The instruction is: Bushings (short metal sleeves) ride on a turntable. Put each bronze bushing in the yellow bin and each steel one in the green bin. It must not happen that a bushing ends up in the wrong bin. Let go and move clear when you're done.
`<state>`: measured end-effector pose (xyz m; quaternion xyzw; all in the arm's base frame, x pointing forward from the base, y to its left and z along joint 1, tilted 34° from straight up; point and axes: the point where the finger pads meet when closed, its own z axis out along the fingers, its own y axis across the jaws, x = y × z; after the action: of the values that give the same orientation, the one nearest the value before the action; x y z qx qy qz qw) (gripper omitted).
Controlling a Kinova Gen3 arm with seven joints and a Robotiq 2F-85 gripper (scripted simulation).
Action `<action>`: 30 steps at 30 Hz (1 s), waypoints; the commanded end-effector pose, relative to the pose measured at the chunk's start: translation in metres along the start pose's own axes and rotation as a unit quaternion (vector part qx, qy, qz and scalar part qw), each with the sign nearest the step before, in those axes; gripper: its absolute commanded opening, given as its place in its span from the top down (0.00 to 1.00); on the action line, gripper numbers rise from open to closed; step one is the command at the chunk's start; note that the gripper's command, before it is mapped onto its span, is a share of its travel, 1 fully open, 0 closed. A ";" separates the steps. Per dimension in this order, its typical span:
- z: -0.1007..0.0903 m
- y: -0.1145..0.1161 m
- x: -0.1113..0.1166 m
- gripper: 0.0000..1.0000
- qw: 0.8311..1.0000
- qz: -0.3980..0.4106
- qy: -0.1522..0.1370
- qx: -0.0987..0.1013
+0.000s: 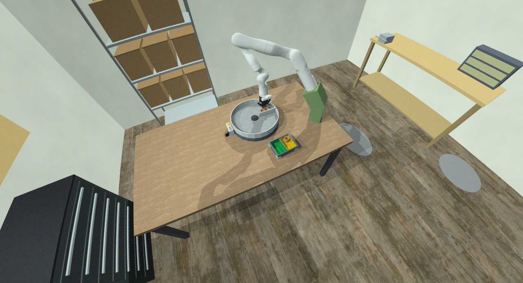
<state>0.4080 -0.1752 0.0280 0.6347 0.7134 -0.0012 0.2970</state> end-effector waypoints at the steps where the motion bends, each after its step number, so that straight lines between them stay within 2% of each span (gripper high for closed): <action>1: 0.000 -0.002 0.000 1.00 1.000 0.000 0.000 0.002; 30: 0.000 0.000 0.000 1.00 1.000 0.000 0.000 0.000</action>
<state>0.4080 -0.1752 0.0281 0.6347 0.7133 -0.0011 0.2970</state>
